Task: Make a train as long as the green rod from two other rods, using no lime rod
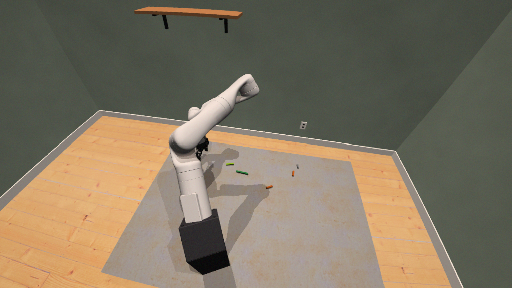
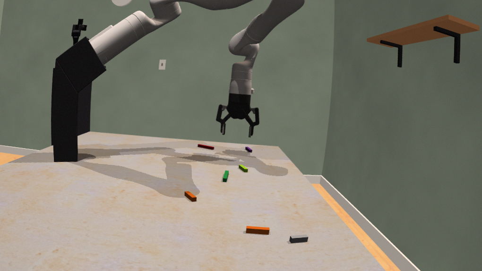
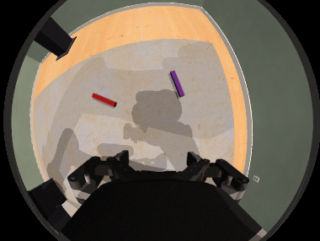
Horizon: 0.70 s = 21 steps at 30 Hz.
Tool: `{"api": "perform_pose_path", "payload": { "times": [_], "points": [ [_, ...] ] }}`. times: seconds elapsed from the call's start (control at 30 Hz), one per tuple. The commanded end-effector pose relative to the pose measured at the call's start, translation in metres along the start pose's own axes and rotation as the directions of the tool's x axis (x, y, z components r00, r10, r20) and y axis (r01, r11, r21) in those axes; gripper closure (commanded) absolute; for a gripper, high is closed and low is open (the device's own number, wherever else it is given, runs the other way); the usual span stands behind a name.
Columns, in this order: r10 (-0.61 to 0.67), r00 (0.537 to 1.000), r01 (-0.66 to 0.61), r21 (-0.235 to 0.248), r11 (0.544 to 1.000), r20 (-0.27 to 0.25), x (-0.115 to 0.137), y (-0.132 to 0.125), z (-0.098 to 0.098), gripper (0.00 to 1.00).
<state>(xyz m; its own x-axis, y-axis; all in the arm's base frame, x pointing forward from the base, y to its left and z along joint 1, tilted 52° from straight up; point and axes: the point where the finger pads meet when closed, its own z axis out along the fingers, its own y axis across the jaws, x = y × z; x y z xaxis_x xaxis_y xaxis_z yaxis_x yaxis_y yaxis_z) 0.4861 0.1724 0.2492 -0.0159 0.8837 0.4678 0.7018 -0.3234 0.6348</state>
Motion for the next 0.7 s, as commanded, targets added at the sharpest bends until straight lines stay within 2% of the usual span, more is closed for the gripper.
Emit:
{"api": "perform_pose_path", "payload": {
  "times": [0.0,0.1,0.17,0.33,0.47,0.53,0.57,0.67],
  "points": [
    [0.058,0.998,-0.058,-0.001,0.998,0.007,-0.016,0.004,0.001,0.0],
    [0.187,0.982,-0.187,-0.002,0.982,0.006,-0.037,0.009,0.0,0.0],
    [0.293,0.956,-0.293,-0.003,0.956,0.006,-0.054,0.013,0.0,0.0],
    [0.516,0.857,-0.516,-0.004,0.857,0.005,-0.094,0.022,0.0,0.0],
    [0.668,0.744,-0.668,-0.005,0.744,0.005,-0.125,0.03,0.0,0.0],
    [0.668,0.744,-0.668,-0.005,0.744,0.005,-0.125,0.03,0.0,0.0],
    [0.742,0.67,-0.742,-0.006,0.67,0.004,-0.142,0.034,0.0,0.0],
    [0.832,0.555,-0.832,-0.006,0.555,0.003,-0.165,0.039,0.0,0.0]
  ]
}}
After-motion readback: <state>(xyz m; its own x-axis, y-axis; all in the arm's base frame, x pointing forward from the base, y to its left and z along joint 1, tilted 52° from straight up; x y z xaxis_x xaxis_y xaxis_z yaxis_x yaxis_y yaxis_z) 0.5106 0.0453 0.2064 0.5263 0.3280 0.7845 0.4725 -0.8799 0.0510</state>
